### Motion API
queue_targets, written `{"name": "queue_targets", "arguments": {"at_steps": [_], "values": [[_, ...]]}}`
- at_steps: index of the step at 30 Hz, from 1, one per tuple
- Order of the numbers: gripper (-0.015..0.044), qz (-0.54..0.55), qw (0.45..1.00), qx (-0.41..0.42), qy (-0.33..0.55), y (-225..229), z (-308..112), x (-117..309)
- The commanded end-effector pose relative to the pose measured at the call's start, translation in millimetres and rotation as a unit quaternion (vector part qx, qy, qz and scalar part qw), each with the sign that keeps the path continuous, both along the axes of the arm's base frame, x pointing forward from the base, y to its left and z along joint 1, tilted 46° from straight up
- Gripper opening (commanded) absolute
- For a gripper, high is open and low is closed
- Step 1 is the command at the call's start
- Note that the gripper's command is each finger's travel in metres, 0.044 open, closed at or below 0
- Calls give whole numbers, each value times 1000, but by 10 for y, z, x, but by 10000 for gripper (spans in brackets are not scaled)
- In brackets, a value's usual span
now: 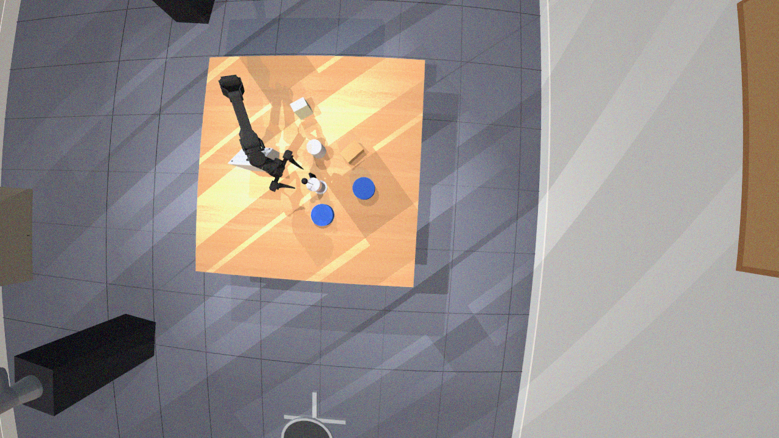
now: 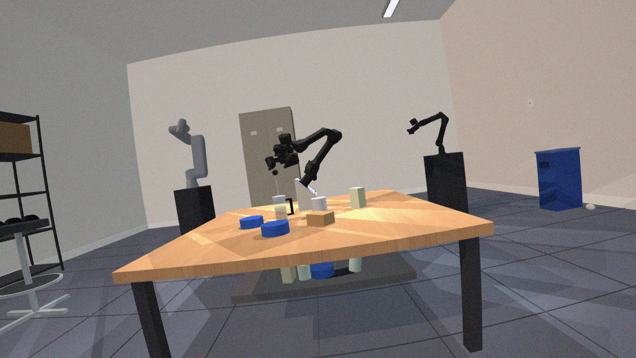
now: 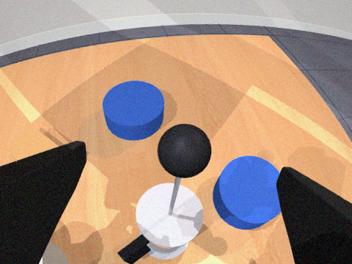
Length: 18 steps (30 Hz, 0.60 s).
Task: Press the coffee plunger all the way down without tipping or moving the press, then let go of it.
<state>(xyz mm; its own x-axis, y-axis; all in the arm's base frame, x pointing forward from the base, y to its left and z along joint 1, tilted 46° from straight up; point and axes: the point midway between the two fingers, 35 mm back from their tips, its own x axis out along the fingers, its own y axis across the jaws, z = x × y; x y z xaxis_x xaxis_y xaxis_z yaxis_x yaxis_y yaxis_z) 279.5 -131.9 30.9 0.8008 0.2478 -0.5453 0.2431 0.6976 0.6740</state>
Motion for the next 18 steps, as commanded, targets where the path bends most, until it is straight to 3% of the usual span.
{"name": "queue_targets", "arguments": {"at_steps": [1,18], "values": [[440,-2,1000,2,2,12,-39,37],[440,-2,1000,2,0,88,-173,233]]}}
